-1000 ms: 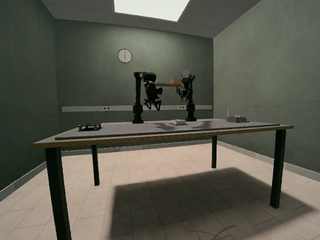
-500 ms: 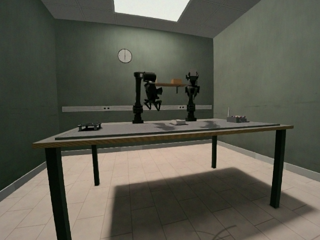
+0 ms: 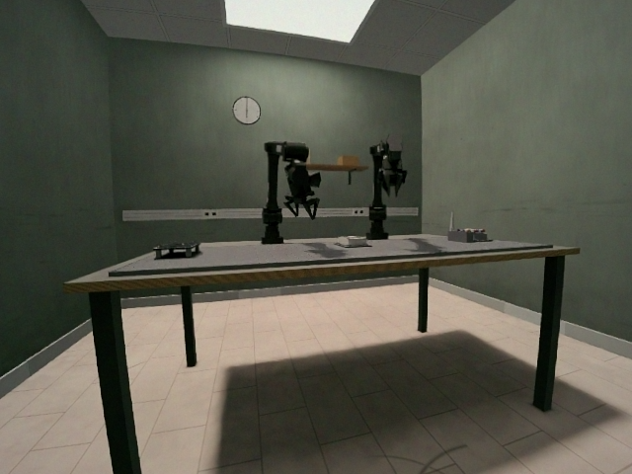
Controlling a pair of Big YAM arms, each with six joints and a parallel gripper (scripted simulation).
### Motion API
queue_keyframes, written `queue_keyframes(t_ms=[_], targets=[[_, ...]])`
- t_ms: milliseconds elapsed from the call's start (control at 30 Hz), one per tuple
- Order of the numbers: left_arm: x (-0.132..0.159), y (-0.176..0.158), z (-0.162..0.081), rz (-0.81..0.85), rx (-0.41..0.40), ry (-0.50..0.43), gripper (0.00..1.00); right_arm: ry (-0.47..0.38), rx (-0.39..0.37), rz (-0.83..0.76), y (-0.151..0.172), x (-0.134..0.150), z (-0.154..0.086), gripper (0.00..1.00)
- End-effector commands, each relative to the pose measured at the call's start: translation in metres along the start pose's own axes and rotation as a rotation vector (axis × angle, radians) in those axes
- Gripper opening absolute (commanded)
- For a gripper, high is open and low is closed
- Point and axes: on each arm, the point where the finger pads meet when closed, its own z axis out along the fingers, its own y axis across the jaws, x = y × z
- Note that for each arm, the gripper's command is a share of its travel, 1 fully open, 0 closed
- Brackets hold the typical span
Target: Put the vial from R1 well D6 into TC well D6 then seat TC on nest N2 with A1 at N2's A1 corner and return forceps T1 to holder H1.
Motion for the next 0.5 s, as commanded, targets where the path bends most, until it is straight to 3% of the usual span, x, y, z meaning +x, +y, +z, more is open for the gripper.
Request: queue_keyframes(t_ms=[0,33,67,433,467], targets=[[-0.024,-0.005,-0.019,-0.015,-0.009,-0.010,0.24,0.015,0.029,-0.010,-0.006,-0.002,-0.014,1.00],[-0.033,0.009,-0.044,-0.027,-0.015,-0.046,0.24,0.015,0.029,-0.010,-0.006,-0.002,-0.014,1.00],[0.001,0.012,-0.026,-0.020,-0.012,0.018,0.24,0.015,0.029,-0.010,-0.006,-0.002,-0.014,1.00],[0.010,0.041,-0.041,-0.006,-0.014,-0.010,0.24,0.015,0.029,-0.010,-0.006,-0.002,-0.014,1.00],[-0.009,0.043,-0.052,-0.014,-0.032,-0.010,0.24,0.015,0.029,-0.010,-0.006,-0.002,-0.014,1.00]])
